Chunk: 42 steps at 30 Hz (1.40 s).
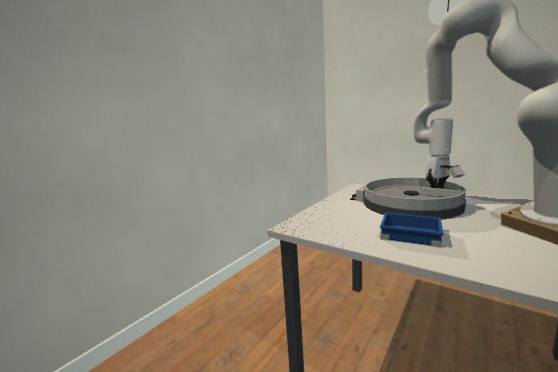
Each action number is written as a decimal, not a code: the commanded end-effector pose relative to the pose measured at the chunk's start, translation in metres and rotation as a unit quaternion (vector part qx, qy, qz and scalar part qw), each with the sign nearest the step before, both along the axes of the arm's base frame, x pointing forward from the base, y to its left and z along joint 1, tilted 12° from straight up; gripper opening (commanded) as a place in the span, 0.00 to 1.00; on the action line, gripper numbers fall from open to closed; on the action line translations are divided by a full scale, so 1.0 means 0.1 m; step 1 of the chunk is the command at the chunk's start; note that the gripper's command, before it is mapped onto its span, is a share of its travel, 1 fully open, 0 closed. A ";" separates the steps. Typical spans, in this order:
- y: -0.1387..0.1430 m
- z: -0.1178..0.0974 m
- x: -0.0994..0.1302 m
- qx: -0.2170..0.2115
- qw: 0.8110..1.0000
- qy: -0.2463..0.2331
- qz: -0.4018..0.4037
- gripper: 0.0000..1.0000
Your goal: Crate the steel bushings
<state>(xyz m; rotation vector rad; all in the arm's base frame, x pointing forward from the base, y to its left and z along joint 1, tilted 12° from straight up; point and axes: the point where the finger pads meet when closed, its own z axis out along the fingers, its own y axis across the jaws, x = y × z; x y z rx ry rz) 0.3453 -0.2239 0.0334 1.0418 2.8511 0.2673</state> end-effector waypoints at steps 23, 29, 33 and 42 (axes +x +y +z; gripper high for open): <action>-0.09 0.66 -0.09 0.000 1.000 -0.001 0.000 0.00; -0.09 0.66 -0.09 0.000 1.000 -0.001 0.000 0.00; -0.09 0.66 -0.09 0.000 1.000 -0.001 0.000 0.00; 0.02 0.68 -0.07 0.000 1.000 -0.001 0.000 0.00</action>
